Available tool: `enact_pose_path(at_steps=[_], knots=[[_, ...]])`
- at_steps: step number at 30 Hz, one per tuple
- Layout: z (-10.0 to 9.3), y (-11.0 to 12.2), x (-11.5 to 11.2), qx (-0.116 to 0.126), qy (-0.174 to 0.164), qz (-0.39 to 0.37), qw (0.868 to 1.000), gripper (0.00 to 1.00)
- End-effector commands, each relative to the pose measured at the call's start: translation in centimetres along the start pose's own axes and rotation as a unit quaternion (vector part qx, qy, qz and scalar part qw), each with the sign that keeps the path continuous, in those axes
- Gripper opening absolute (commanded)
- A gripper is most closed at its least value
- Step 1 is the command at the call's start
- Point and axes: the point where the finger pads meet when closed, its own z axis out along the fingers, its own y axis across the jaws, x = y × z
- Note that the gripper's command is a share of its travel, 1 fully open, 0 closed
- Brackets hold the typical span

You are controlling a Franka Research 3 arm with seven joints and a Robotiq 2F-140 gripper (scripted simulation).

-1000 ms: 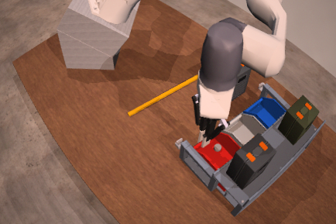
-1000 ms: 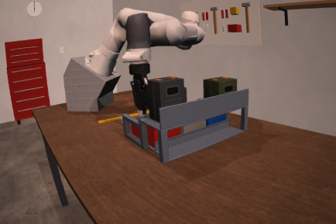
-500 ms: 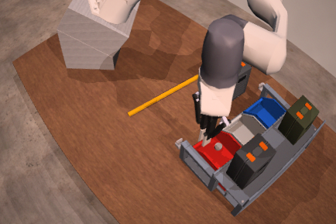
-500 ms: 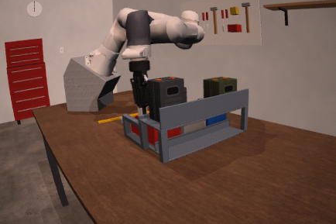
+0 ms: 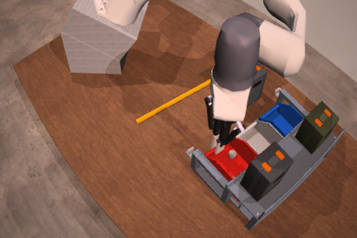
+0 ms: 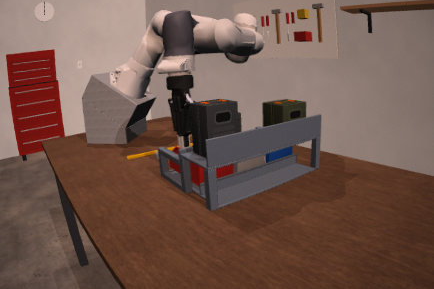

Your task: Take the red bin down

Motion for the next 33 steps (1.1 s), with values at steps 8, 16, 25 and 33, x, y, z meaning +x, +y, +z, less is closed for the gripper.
enact_pose_path(at_steps=[8,16,25,33], knots=[[-0.22,0.16,-0.05,-0.001,-0.001,0.001,1.000,0.00],[0.00,0.18,-0.04,-0.001,-0.001,0.001,1.000,0.00],[0.00,0.18,-0.04,-0.001,-0.001,0.001,1.000,0.00],[0.16,0.15,-0.02,-0.001,-0.001,0.001,1.000,0.00]])
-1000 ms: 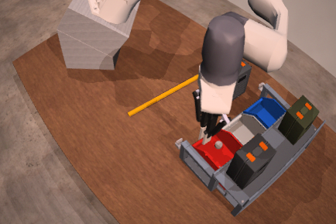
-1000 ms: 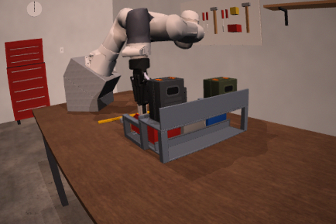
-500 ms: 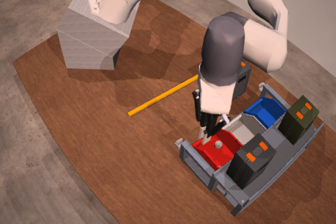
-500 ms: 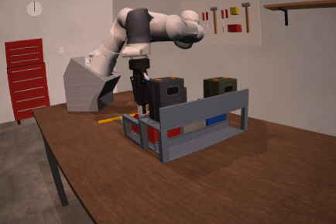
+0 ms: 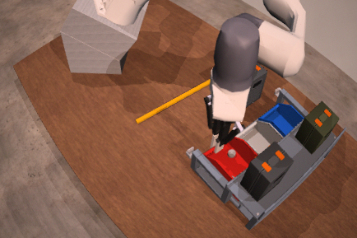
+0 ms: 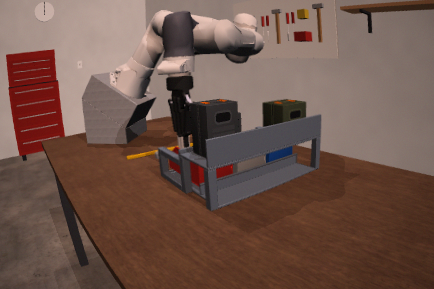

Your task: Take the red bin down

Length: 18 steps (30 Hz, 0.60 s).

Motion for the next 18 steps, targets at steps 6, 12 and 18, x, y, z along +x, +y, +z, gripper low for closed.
enact_pose_path(at_steps=[6,12,18], knots=[[-0.04,-0.19,0.08,0.003,0.001,0.000,1.000,0.00],[0.02,-0.12,0.04,0.001,0.000,0.000,1.000,0.00],[0.04,-0.31,0.11,0.003,0.001,0.000,1.000,0.00]])
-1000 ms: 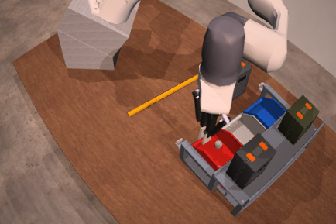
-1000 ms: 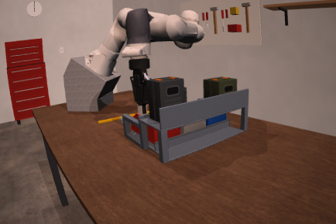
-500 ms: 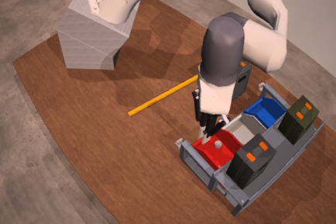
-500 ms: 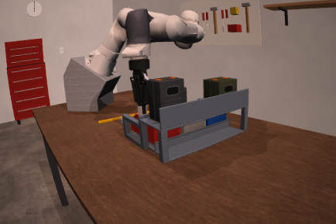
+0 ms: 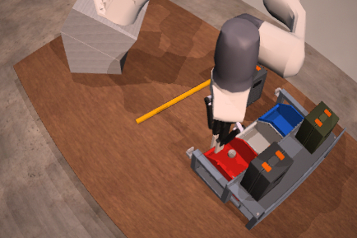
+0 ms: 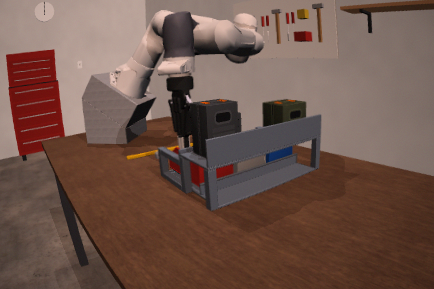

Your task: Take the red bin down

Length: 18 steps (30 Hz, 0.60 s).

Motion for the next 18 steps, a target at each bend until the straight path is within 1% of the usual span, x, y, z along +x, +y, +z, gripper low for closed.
enact_pose_path(at_steps=[1,10,18], knots=[[-0.09,-0.29,0.17,0.004,0.002,0.001,1.000,0.00],[-0.02,-0.10,0.05,0.001,0.000,0.000,1.000,0.00],[-0.07,-0.38,0.23,0.004,0.002,0.001,1.000,0.00]])
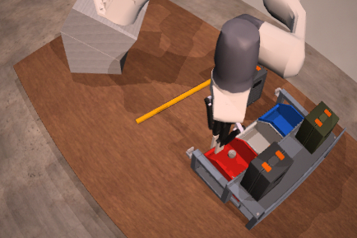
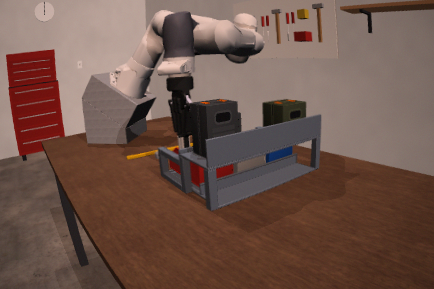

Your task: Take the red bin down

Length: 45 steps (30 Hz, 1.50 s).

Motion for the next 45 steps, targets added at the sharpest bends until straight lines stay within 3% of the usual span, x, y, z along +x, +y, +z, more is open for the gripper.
enact_pose_path(at_steps=[1,8,13,25,30,42,45], knots=[[-0.1,-0.3,0.2,0.003,0.002,0.001,1.000,0.00],[-0.1,-0.3,0.2,0.003,0.002,0.001,1.000,0.00],[0.0,3.0,0.0,0.003,0.002,0.001,1.000,0.00],[0.0,3.0,0.0,0.003,0.002,0.001,1.000,0.00],[0.1,6.1,-0.1,0.003,0.002,0.001,1.000,0.00],[0.1,6.1,-0.1,0.003,0.002,0.001,1.000,0.00],[0.2,8.0,-0.2,0.002,0.001,0.003,1.000,0.00]])
